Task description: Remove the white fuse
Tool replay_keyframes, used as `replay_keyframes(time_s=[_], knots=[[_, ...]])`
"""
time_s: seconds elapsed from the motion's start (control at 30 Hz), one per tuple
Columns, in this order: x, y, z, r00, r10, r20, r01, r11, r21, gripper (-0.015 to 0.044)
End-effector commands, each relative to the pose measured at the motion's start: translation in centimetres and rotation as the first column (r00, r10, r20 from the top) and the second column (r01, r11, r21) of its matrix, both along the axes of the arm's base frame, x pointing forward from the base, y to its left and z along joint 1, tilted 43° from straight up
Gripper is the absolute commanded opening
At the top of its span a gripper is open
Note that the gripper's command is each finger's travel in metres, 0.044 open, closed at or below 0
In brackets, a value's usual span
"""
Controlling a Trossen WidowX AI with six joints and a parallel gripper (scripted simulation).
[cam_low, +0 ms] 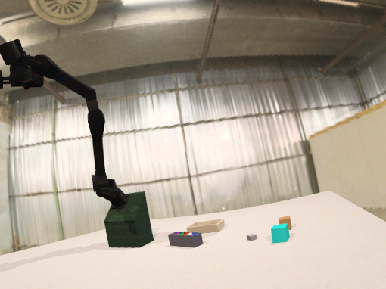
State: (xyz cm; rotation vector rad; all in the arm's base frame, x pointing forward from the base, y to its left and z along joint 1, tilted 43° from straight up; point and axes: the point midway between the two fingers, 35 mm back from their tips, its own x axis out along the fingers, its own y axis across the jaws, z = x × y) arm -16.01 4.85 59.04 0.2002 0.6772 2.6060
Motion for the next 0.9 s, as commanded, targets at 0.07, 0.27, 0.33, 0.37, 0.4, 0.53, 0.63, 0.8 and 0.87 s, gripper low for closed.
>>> replay_keyframes(time_s=[0.07, 0.27, 0.33, 0.37, 0.4, 0.53, 0.63, 0.8, 0.87], knots=[[-0.6, -0.9, -0.3, 0.999, 0.032, 0.02, -0.033, 0.999, 0.026, 0.0321], [-3.9, -7.5, -2.4, 0.958, 0.239, 0.157, -0.268, 0.943, 0.2, 0.0164], [-4.6, -9.8, -3.2, 0.934, 0.296, 0.198, -0.34, 0.907, 0.247, 0.0111], [-4.9, -11.3, -3.6, 0.918, 0.329, 0.223, -0.383, 0.882, 0.274, 0.0085], [-5.0, -12.8, -4.1, 0.9, 0.36, 0.247, -0.424, 0.854, 0.3, 0.0072], [-4.9, -18.8, -6.3, 0.814, 0.468, 0.344, -0.577, 0.713, 0.398, 0.0072], [-3.9, -23.2, -8.2, 0.741, 0.529, 0.413, -0.671, 0.579, 0.463, 0.0072], [-0.4, -28.8, -11.1, 0.603, 0.618, 0.504, -0.783, 0.339, 0.521, 0.0072], [1.2, -31.2, -12.6, 0.558, 0.623, 0.548, -0.801, 0.232, 0.552, 0.0072]])
